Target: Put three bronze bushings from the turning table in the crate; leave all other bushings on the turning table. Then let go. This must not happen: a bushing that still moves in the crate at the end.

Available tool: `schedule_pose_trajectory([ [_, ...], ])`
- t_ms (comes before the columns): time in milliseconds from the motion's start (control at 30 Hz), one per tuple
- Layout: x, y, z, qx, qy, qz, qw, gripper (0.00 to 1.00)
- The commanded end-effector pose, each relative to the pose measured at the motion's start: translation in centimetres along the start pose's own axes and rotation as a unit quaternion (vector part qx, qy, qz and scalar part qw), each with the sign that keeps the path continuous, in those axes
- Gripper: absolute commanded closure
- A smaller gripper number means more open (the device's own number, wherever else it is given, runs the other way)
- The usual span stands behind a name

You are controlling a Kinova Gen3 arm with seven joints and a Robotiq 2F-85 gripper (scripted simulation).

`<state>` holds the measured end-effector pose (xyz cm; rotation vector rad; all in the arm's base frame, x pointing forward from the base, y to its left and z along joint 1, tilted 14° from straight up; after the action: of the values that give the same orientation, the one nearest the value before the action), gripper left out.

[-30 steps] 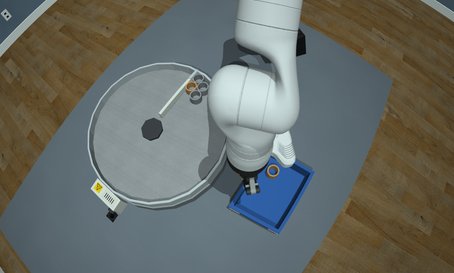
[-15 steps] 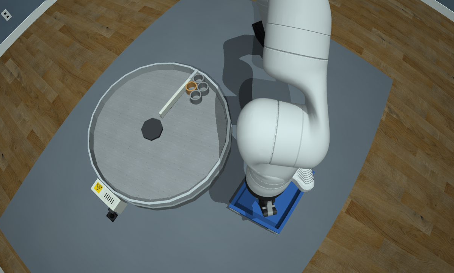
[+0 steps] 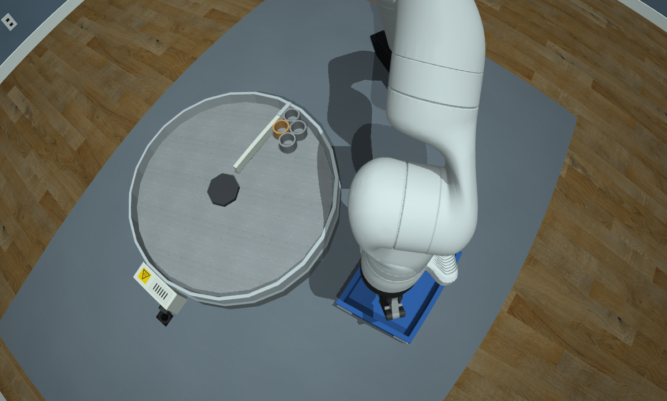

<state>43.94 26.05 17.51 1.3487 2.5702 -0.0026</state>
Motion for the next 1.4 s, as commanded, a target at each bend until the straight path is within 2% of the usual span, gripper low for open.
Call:
schedule_pose_trajectory([
  [0, 0.0, 0.0, 0.0, 0.0, 0.0, 0.0, 1.0, 1.0],
  [100, 0.0, 0.0, 0.0, 0.0, 0.0, 0.0, 1.0, 1.0],
  [267, 0.0, 0.0, 2.1, 0.0, 0.0, 0.0, 1.0, 1.0],
  [667, 0.0, 0.0, 2.1, 0.0, 0.0, 0.0, 1.0, 1.0],
  [833, 0.1, 0.0, 4.3, 0.001, 0.0, -0.001, 1.0, 1.0],
  [1233, 0.1, 0.0, 4.3, 0.001, 0.0, -0.001, 1.0, 1.0],
  [1367, 0.1, 0.0, 4.9, 0.0, 0.0, -0.001, 1.0, 1.0],
])
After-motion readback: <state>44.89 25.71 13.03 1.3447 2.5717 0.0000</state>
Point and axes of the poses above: the point where the finger pads meet when closed, its own z axis out along the fingers, its own y axis across the jaws, x = y × z, the point moved 7 cm from there along -z, back along the fingers, and after that the axes turned 13 degrees about z, right-handed, at the moved point
